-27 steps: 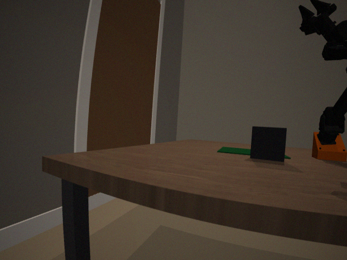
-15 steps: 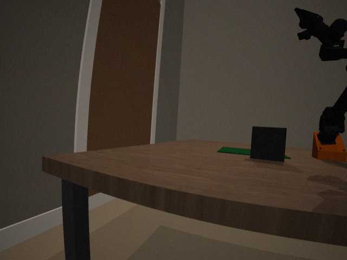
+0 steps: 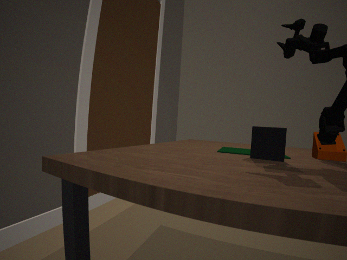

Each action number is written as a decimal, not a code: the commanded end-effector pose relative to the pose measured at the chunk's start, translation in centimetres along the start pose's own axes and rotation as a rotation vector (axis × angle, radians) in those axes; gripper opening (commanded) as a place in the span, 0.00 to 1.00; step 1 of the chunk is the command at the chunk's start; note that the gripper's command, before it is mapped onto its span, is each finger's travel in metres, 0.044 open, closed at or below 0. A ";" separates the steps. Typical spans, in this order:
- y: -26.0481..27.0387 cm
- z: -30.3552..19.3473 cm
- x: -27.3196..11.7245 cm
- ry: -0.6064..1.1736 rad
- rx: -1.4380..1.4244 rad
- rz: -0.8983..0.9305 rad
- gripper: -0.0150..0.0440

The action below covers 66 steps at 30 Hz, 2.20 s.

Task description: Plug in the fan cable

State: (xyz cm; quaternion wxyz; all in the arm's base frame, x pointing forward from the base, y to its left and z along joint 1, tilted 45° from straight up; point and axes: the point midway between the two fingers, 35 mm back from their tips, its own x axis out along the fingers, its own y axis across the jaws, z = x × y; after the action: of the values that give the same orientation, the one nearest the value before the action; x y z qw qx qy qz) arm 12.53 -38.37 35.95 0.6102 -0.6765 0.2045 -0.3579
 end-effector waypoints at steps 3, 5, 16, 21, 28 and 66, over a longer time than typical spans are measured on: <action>8.9 3.2 1.5 0.012 0.832 0.327 1.00; 10.6 4.0 1.5 0.041 0.987 0.393 1.00; 18.7 9.3 -0.3 0.374 1.795 0.759 1.00; 21.8 12.0 -2.0 0.645 2.114 0.904 1.00; 25.3 15.8 -5.3 1.189 2.467 1.038 1.00; 27.8 26.5 -21.0 3.840 1.379 -0.595 1.00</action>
State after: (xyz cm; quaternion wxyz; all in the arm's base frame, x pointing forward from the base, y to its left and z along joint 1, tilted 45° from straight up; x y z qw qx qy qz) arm 22.62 -10.43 4.06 0.2856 -0.7750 -0.2154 0.5210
